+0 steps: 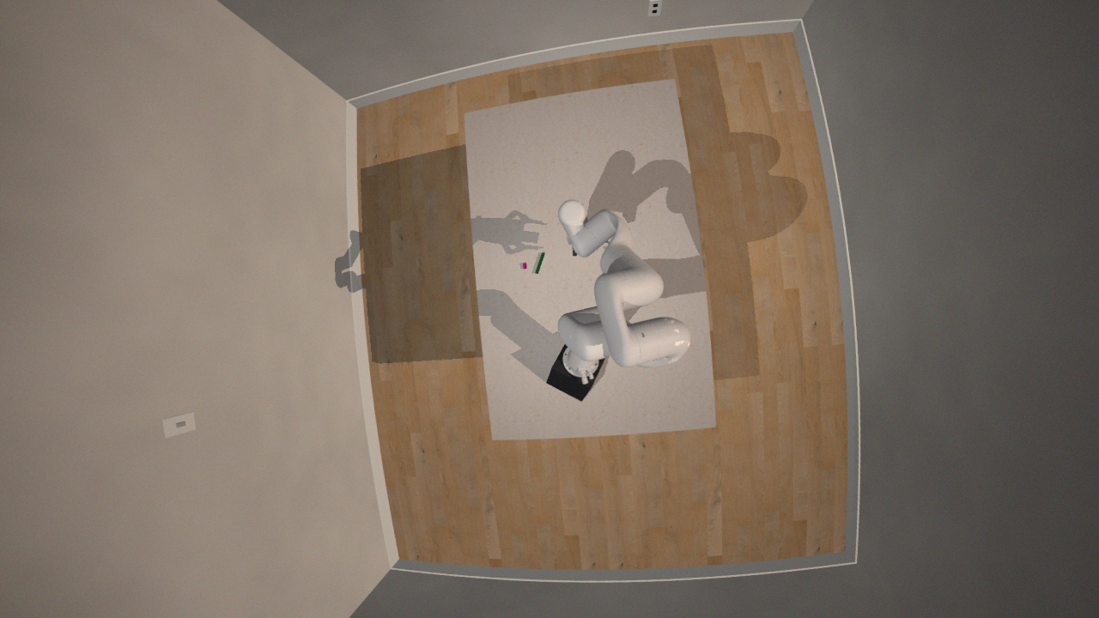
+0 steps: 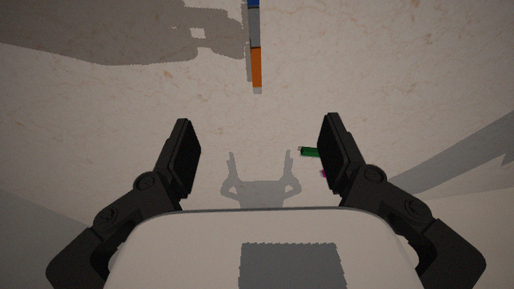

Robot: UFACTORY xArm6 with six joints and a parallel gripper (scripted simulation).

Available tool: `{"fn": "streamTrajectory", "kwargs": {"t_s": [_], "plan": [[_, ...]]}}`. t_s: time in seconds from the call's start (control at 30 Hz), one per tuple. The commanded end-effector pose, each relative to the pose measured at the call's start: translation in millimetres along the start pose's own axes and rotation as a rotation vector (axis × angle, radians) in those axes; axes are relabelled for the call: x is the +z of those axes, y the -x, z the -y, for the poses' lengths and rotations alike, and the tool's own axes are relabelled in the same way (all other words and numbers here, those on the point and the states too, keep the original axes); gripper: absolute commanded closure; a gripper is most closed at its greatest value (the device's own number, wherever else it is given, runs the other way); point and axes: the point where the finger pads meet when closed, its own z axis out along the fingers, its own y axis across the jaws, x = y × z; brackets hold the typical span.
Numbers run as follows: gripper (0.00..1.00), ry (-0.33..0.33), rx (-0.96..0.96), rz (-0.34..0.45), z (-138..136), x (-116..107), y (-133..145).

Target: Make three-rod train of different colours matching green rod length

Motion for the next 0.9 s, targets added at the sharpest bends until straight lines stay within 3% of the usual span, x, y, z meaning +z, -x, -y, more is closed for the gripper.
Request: {"fn": "streamTrajectory", "kwargs": {"t_s": [0.0, 0.33, 0.57, 0.87], "plan": [[0.0, -0.003, 0.001, 0.001, 1.2, -1.0, 0.2], [0.0, -0.003, 0.001, 0.001, 1.2, -8.4, 0.2], [0.0, -0.003, 0.001, 0.001, 1.2, -28.1, 0.2], [0.0, -0.003, 0.001, 0.001, 1.0, -73.5, 0.1]]}}
